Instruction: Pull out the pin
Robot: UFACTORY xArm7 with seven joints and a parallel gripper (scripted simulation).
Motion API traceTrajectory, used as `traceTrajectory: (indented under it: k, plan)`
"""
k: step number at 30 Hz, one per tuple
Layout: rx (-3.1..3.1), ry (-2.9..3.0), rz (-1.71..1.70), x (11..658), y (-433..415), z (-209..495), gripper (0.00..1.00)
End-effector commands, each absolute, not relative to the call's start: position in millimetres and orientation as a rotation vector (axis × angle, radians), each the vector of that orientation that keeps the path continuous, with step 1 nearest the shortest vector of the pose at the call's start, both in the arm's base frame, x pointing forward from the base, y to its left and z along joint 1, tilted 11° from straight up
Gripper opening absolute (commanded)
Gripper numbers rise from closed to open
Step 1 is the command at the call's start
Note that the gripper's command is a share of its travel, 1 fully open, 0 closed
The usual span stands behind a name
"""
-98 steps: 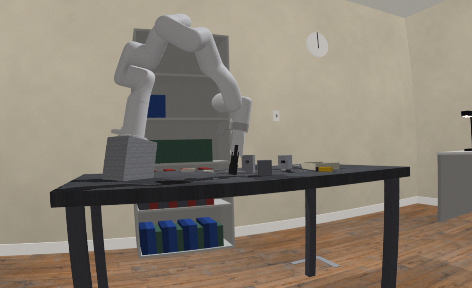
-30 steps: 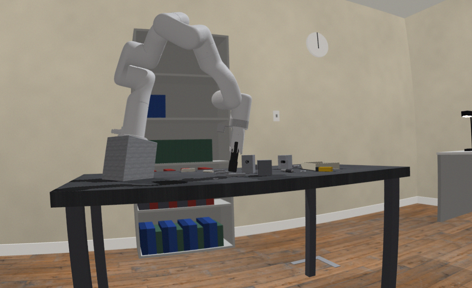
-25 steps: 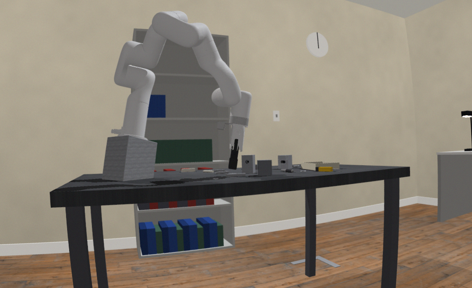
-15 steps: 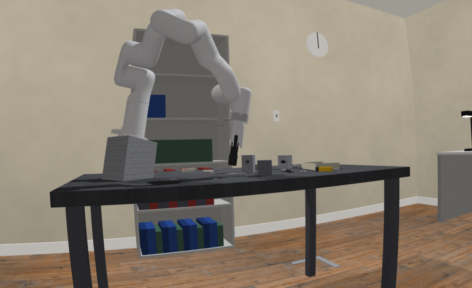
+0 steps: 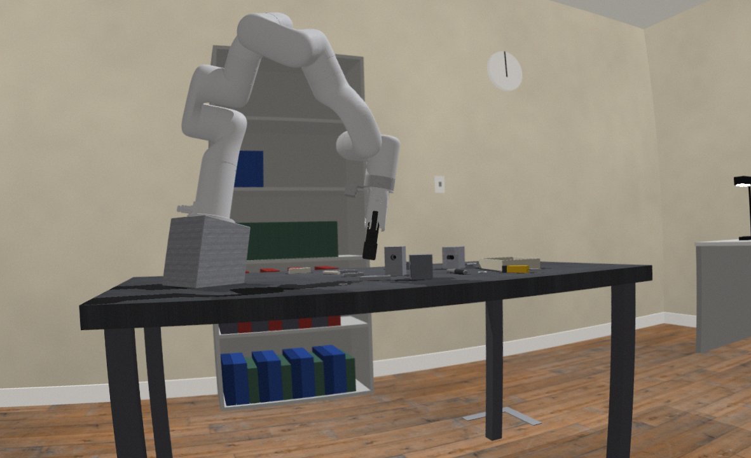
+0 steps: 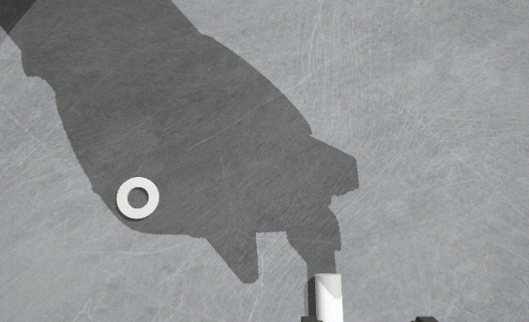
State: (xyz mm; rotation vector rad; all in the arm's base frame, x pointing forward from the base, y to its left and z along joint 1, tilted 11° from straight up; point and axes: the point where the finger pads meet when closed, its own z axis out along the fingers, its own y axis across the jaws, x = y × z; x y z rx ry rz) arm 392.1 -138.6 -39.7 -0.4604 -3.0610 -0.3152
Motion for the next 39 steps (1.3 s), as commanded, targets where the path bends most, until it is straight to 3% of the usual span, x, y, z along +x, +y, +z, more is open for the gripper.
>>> traceTrajectory:
  k: [1,39]
  plan:
    - [-0.464,-3.06,-0.312,390,-142,-30,0.35]
    - [-0.468,-3.053,-0.314,384,-145,0,0.35]
